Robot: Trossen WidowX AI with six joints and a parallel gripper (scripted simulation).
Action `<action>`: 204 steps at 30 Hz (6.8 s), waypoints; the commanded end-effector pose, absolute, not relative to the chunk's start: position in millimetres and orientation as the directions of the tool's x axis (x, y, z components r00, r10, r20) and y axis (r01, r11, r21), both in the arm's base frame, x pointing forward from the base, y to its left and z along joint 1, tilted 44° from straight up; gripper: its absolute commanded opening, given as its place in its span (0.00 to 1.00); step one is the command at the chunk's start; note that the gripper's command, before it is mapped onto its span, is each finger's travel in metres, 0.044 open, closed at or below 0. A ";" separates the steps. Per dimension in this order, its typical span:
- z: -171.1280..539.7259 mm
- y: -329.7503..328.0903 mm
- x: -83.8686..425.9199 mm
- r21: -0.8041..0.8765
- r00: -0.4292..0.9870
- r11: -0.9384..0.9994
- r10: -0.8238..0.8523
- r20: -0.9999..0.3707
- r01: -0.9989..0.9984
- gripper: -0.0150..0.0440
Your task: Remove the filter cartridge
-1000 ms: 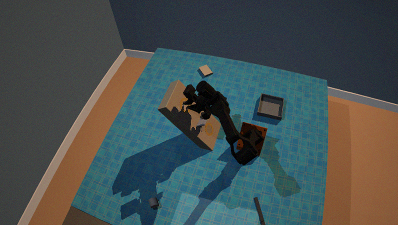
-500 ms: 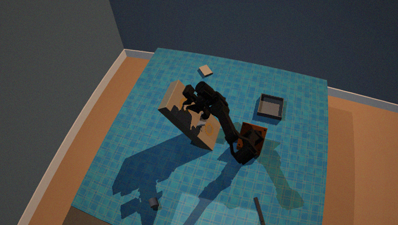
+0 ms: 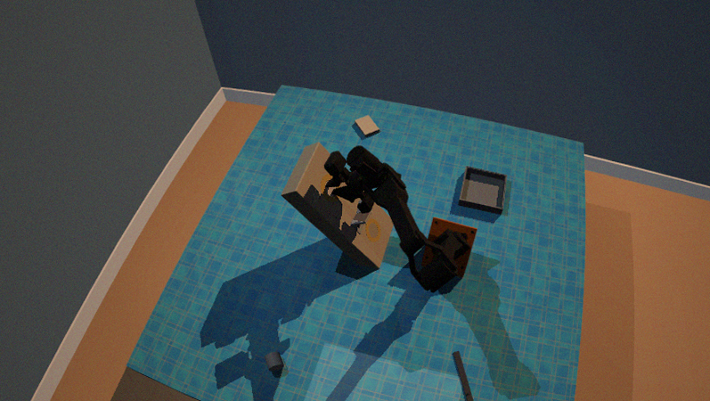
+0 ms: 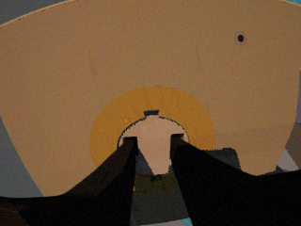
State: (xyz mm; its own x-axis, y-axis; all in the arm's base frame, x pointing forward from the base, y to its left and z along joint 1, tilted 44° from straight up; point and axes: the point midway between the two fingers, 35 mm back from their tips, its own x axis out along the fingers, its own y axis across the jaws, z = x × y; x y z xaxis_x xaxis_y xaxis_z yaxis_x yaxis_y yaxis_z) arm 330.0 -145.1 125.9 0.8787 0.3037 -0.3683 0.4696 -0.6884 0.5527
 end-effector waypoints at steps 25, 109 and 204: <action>125.2 -145.2 331.6 0.551 0.880 -0.692 0.303 -0.365 0.467 0.35; 150.9 -166.0 268.0 0.691 0.875 0.721 0.303 -0.376 0.047 0.25; 99.5 -126.7 242.6 0.690 0.590 0.723 0.537 -0.604 0.048 0.77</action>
State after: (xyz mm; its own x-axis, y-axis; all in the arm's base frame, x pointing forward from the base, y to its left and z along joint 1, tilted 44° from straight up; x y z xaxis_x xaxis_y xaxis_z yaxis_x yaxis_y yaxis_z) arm 240.0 -131.3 105.0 0.5976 0.5326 -0.5993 0.0443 0.7244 0.6880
